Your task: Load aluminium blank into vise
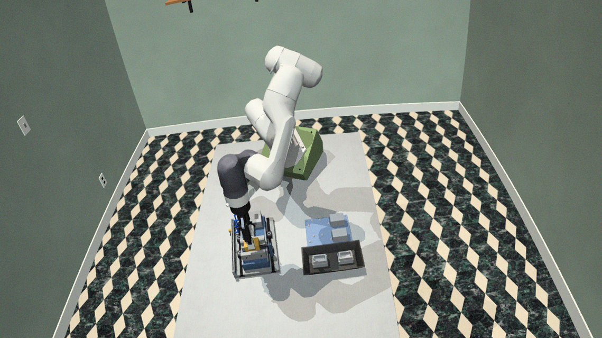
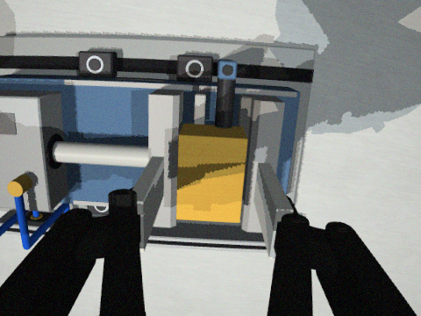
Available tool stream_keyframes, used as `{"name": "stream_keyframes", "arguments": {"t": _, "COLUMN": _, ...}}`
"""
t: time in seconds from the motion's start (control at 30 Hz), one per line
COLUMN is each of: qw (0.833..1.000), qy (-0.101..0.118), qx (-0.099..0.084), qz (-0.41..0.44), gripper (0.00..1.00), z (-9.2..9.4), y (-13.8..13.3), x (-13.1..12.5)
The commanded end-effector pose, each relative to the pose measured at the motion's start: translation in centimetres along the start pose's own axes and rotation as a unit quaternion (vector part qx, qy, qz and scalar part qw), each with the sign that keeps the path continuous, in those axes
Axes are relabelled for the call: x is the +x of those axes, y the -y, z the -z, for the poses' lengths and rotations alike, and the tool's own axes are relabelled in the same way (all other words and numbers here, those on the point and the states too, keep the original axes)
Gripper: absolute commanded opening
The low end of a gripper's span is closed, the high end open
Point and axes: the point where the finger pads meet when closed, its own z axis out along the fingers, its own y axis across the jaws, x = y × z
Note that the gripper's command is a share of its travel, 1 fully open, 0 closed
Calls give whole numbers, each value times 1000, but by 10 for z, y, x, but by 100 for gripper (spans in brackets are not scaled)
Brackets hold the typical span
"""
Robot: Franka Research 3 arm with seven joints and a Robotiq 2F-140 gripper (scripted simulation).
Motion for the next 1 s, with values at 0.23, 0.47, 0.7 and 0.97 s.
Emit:
{"name": "stream_keyframes", "arguments": {"t": 0.23, "qw": 1000, "qy": 1, "qx": -2, "qz": 1, "gripper": 40, "z": -5, "y": 0, "x": -2}}
{"name": "stream_keyframes", "arguments": {"t": 0.47, "qw": 1000, "qy": 1, "qx": -2, "qz": 1, "gripper": 40, "z": -9, "y": 0, "x": -2}}
{"name": "stream_keyframes", "arguments": {"t": 0.7, "qw": 1000, "qy": 1, "qx": -2, "qz": 1, "gripper": 40, "z": -10, "y": 0, "x": -2}}
{"name": "stream_keyframes", "arguments": {"t": 0.97, "qw": 1000, "qy": 1, "qx": -2, "qz": 1, "gripper": 40, "z": -12, "y": 0, "x": -2}}
